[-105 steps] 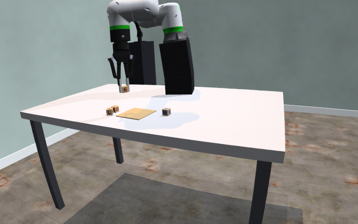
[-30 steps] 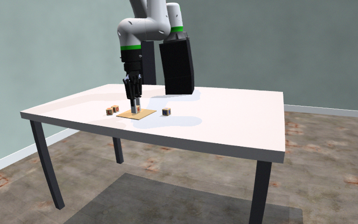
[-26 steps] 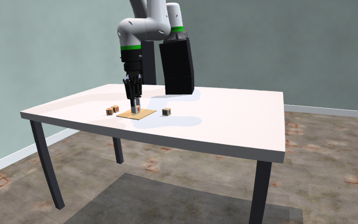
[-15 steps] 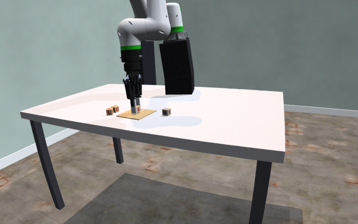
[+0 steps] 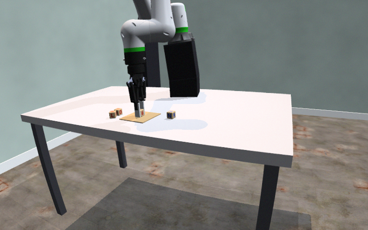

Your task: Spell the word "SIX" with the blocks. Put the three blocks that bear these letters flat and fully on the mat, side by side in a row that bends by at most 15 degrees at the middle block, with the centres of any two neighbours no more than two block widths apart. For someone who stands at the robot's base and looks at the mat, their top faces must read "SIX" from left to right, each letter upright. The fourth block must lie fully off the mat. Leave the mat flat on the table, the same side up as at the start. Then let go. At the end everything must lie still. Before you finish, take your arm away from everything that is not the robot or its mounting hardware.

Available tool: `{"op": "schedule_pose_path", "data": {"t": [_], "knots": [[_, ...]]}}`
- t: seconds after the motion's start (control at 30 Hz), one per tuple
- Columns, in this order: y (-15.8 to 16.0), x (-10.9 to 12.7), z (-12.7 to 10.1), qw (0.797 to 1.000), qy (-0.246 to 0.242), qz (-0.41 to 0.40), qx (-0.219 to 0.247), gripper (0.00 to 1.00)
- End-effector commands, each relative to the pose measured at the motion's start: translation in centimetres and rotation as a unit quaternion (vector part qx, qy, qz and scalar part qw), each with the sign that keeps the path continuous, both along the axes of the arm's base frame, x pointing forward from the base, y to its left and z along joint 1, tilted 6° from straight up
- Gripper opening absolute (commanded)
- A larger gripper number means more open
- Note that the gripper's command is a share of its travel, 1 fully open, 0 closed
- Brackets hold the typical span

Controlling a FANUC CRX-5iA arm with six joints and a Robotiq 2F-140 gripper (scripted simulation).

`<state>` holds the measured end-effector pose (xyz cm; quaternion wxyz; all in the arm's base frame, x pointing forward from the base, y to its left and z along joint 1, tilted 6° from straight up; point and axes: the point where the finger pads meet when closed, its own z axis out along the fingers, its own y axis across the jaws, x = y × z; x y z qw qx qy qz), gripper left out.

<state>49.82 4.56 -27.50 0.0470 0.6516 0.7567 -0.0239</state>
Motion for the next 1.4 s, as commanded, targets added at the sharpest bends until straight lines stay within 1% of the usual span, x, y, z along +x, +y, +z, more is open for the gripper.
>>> {"op": "schedule_pose_path", "data": {"t": [0.0, 1.23, 1.27, 1.33, 1.37], "knots": [[0.0, 0.02, 0.0, 1.0, 0.0, 0.0, 0.0, 0.16], [0.0, 0.02, -0.01, 1.0, 0.0, 0.0, 0.0, 0.16], [0.0, 0.02, -0.01, 1.0, 0.0, 0.0, 0.0, 0.18], [0.0, 0.02, -0.01, 1.0, 0.0, 0.0, 0.0, 0.18], [0.0, 0.02, -0.01, 1.0, 0.0, 0.0, 0.0, 0.21]]}}
